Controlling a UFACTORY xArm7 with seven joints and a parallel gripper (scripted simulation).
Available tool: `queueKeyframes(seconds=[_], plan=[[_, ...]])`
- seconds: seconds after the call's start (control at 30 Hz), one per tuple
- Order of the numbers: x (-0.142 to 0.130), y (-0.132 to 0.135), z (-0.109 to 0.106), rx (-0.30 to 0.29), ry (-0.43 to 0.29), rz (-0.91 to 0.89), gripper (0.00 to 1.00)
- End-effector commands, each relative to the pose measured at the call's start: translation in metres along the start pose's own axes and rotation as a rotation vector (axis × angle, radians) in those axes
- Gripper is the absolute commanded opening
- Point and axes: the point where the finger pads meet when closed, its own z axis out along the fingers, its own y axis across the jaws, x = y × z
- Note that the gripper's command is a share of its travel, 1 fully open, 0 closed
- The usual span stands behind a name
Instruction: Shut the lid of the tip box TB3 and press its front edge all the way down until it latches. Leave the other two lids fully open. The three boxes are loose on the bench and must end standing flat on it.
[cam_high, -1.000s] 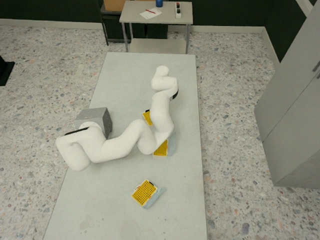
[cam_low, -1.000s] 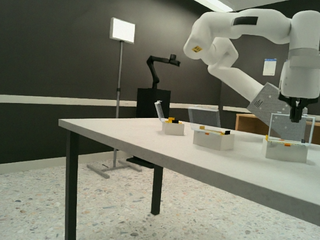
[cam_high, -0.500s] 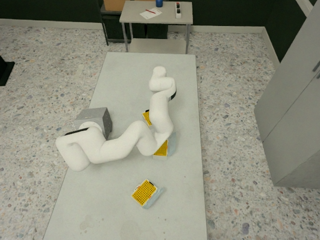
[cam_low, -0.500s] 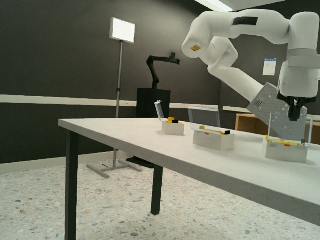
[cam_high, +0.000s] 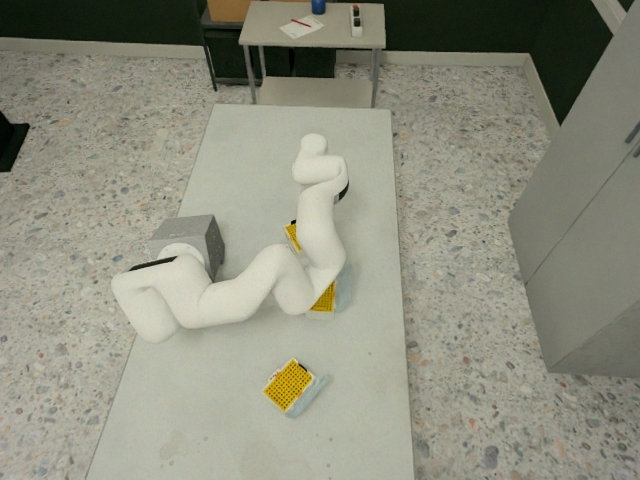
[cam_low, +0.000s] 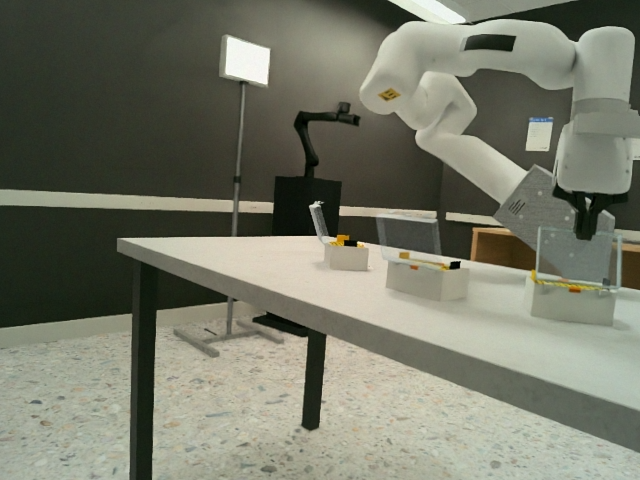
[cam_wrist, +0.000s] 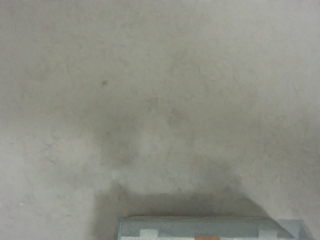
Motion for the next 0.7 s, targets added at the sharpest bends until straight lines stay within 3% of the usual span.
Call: queueKeyframes(seconds=[0.0,0.67], plan=[[-0.0061,-0.0009,-0.0038,0.003,0.005,0.0,0.0],[-0.0099,-0.0009,-0.0043,0.003,0.005,0.0,0.0]])
